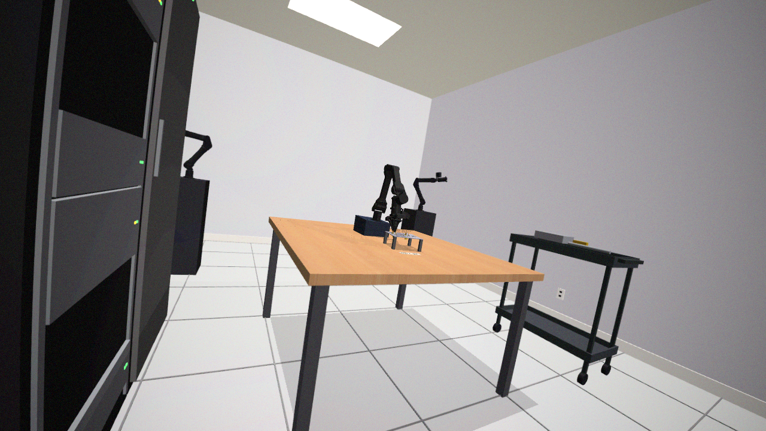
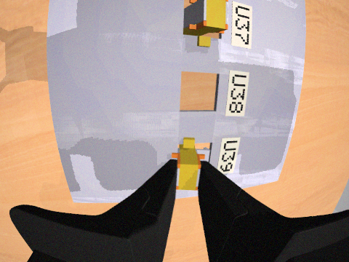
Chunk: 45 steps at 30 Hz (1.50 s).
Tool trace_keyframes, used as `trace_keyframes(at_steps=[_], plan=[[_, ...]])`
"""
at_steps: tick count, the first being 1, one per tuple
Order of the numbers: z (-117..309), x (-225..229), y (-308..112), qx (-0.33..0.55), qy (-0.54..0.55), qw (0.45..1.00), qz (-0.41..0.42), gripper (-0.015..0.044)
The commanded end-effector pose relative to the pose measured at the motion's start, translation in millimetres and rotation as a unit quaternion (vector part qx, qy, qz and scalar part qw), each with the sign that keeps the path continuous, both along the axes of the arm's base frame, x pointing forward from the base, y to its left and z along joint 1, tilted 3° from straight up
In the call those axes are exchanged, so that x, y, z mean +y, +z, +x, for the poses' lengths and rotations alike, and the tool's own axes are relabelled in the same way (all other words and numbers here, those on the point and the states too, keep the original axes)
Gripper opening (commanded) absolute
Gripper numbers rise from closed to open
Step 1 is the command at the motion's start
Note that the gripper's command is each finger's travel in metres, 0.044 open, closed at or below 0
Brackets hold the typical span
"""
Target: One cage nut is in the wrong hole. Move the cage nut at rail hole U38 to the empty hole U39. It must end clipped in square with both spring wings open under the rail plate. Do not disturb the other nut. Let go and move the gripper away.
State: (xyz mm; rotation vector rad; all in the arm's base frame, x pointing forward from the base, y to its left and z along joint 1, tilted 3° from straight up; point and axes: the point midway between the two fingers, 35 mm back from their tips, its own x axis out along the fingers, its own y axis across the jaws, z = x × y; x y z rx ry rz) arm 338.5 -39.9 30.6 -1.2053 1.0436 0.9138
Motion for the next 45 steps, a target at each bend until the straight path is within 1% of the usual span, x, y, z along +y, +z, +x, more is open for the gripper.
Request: trace_keyframes(at_steps=[1, 45], plan=[[-0.1, -0.4, 0.7, 0.000, 0.002, 1.000, -0.002, 0.0033], [2.1, -0.8, 1.0, 0.019, 0.002, 1.000, 0.001, 0.0033]])
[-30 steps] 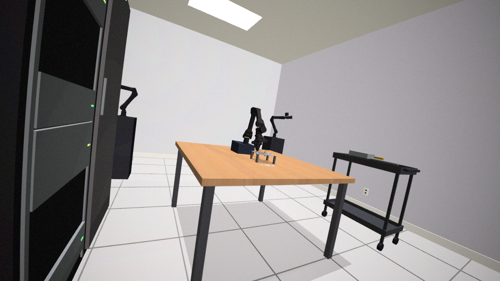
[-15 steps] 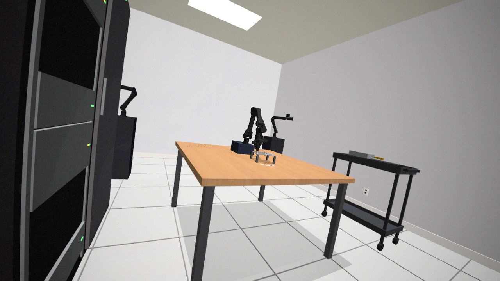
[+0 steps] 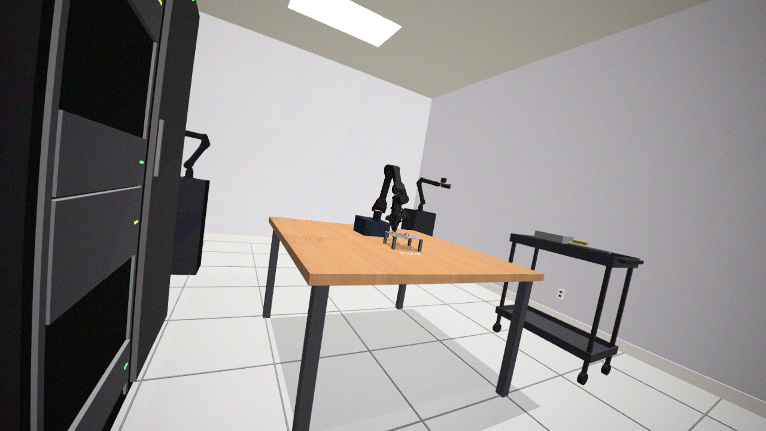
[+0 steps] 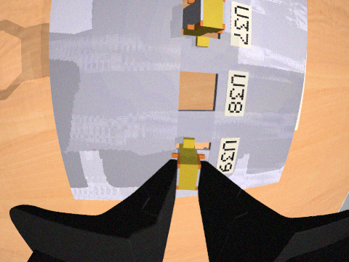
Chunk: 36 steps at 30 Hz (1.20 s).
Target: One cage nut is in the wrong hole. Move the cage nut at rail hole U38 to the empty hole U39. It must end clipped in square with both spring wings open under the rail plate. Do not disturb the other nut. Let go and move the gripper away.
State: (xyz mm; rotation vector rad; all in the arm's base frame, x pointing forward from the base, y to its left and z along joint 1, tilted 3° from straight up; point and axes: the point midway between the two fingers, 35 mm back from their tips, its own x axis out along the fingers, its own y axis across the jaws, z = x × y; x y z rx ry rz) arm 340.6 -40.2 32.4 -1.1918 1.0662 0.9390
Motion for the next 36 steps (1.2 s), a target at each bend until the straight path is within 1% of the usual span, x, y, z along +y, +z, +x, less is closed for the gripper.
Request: trace_keyframes(at_steps=[1, 36], plan=[[0.1, -0.5, -0.8, 0.004, 0.002, 1.000, -0.001, 0.0033], [1.4, -0.6, -1.9, 0.018, 0.003, 1.000, 0.001, 0.0033]])
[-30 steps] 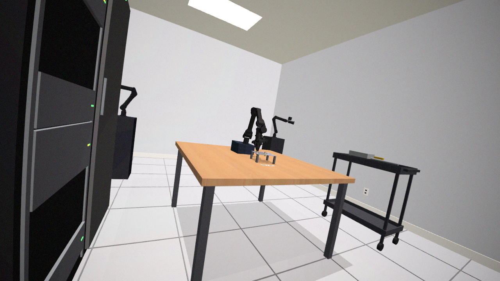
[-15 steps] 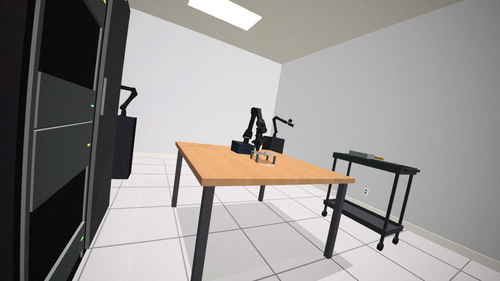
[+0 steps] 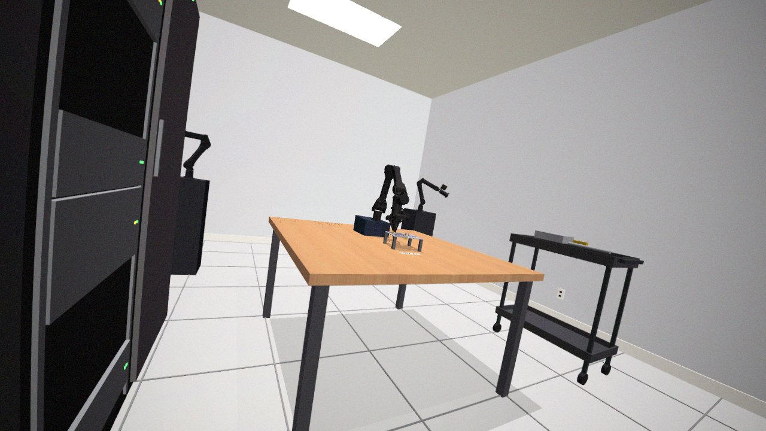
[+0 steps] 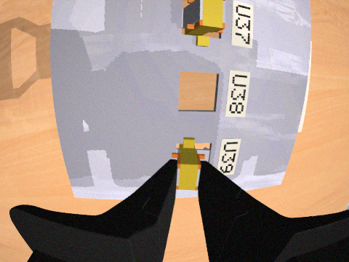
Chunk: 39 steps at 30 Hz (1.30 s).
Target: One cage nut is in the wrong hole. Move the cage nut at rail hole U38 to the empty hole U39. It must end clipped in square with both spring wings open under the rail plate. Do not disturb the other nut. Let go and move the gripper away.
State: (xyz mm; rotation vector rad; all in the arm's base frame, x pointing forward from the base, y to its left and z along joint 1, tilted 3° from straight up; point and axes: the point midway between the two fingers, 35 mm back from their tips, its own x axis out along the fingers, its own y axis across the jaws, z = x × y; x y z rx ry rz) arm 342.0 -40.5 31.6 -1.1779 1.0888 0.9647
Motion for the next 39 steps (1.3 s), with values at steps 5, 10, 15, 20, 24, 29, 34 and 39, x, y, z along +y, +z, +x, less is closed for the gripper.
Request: trace_keyframes(at_steps=[5, 10, 15, 20, 24, 29, 34, 39], plan=[[0.3, -0.4, -1.4, 0.006, 0.002, 1.000, -0.001, 0.0033], [0.7, -0.5, -1.7, 0.010, 0.002, 1.000, 0.000, 0.0033], [0.5, -0.4, -2.1, 0.010, 0.002, 1.000, 0.000, 0.0033], [0.5, -0.4, -2.2, 0.010, 0.002, 1.000, 0.000, 0.0033], [0.7, -0.4, -2.3, 0.011, 0.002, 1.000, 0.000, 0.0033], [1.0, -0.5, -2.3, 0.016, 0.002, 1.000, 0.000, 0.0033], [1.5, -0.5, -2.3, 0.021, 0.003, 1.000, 0.001, 0.0033], [1.9, -0.6, -2.3, 0.026, 0.003, 1.000, 0.002, 0.0033]])
